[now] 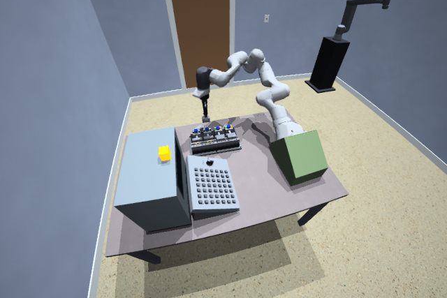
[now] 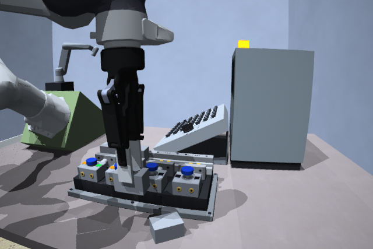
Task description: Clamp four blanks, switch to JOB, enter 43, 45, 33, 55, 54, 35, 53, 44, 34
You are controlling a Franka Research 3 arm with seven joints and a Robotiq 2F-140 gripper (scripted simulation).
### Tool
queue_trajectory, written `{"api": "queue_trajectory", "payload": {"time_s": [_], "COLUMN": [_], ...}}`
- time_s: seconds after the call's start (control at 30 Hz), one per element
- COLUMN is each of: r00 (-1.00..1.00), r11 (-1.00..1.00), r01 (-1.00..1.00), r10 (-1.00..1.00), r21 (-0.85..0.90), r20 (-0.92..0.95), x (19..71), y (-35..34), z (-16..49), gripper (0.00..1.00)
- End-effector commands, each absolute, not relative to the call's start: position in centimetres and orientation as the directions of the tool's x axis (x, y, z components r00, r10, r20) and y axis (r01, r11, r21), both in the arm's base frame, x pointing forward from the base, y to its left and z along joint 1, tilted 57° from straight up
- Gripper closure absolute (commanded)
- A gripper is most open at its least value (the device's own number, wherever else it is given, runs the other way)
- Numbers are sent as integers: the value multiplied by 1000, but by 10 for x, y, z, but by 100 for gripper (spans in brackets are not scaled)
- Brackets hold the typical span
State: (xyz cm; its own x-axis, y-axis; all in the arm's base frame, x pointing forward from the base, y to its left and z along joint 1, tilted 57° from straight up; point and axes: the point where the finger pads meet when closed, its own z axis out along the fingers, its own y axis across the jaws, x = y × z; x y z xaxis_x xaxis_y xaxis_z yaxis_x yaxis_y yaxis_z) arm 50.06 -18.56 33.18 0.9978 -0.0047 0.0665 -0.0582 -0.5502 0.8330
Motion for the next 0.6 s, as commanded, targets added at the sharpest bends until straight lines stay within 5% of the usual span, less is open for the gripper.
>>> {"api": "queue_trajectory", "payload": {"time_s": [0.0,0.57], "r00": [999,999], "r11": [-543,-543], "r01": [-51,-51], "r10": [-21,-21], "r21": [838,838], "r20": [47,47], "x": [491,491], "y": [-167,-133], "z": [348,370], "gripper": [100,100]}}
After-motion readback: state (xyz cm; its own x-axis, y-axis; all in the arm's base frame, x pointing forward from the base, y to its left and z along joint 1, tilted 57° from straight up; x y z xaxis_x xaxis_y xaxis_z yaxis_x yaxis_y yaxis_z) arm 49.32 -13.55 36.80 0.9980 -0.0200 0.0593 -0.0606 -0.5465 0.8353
